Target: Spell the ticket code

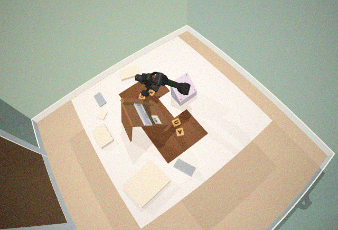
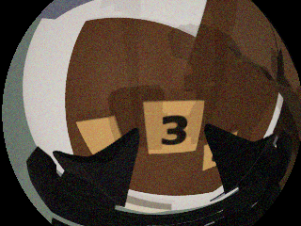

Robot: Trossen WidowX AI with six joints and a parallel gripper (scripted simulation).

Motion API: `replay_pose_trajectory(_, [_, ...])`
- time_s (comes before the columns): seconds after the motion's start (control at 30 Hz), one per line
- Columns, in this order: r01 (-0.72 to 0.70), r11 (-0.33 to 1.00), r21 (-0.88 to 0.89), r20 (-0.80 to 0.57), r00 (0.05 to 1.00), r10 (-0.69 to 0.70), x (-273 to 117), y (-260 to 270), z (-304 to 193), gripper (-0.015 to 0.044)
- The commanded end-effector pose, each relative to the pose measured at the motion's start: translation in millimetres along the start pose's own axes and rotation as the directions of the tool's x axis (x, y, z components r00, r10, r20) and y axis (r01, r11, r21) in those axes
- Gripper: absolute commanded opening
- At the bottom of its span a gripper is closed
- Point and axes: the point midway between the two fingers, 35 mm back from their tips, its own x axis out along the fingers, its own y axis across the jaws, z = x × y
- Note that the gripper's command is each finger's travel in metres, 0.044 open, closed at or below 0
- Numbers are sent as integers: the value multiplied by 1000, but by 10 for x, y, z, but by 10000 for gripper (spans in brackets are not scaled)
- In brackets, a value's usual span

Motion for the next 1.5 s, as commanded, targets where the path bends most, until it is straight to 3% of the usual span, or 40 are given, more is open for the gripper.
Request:
replay_pose_trajectory(0.0, [4,1000,5,2,1000,-4,8,-4,2,340])
replay_pose_trajectory(0.6, [4,1000,5,2,1000,-4,13,-4,3,340])
replay_pose_trajectory(1.13, [4,1000,5,2,1000,-4,13,1,2,233])
replay_pose_trajectory(1.4, [4,1000,5,1,1000,-4,-42,6,7,23])
replay_pose_trajectory(1.47, [4,1000,5,1,1000,-4,-49,7,9,0])
